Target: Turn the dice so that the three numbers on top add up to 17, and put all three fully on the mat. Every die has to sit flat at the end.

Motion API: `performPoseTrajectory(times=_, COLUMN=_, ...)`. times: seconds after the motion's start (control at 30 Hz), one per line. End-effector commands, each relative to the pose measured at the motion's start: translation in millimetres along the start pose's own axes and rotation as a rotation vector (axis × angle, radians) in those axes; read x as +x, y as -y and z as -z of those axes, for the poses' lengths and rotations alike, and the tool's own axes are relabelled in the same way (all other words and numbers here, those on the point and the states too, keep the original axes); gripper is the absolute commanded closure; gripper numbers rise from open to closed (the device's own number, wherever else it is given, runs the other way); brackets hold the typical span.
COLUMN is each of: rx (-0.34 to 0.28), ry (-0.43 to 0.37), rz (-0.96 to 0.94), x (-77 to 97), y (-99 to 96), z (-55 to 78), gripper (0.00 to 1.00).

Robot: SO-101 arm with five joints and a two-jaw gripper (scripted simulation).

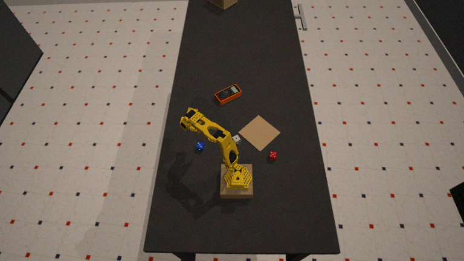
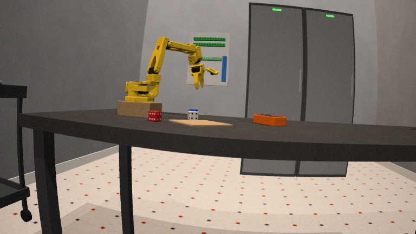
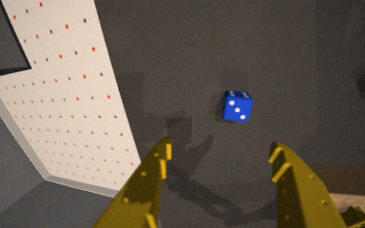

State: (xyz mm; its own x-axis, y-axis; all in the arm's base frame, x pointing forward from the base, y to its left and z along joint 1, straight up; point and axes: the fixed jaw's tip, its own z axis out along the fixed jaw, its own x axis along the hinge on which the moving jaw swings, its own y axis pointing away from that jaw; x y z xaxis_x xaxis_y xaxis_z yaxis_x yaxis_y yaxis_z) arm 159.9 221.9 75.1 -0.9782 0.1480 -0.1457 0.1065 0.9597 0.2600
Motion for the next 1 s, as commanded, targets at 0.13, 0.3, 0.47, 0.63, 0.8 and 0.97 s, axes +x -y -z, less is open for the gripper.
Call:
performPoseTrajectory(times=0.13, rx=0.187, ry=-0.106, rz=0.001, x=16.0, y=23.8, z=-43.2, gripper=0.65)
performPoseTrajectory(times=0.3, rx=0.25, ry=-0.141, rz=0.001, x=21.7, y=34.2, z=-56.4, gripper=0.65)
performPoseTrajectory(times=0.47, rx=0.259, ry=-0.145, rz=0.001, x=22.5, y=35.6, z=-58.1, gripper=0.65)
performPoseTrajectory(times=0.63, rx=0.283, ry=-0.159, rz=0.001, x=24.6, y=39.5, z=-58.7, gripper=0.65)
performPoseTrajectory(times=0.8, rx=0.283, ry=-0.159, rz=0.001, x=24.6, y=39.5, z=-58.7, gripper=0.65)
performPoseTrajectory(times=0.97, rx=0.283, ry=-0.159, rz=0.001, x=24.6, y=39.5, z=-58.7, gripper=0.65)
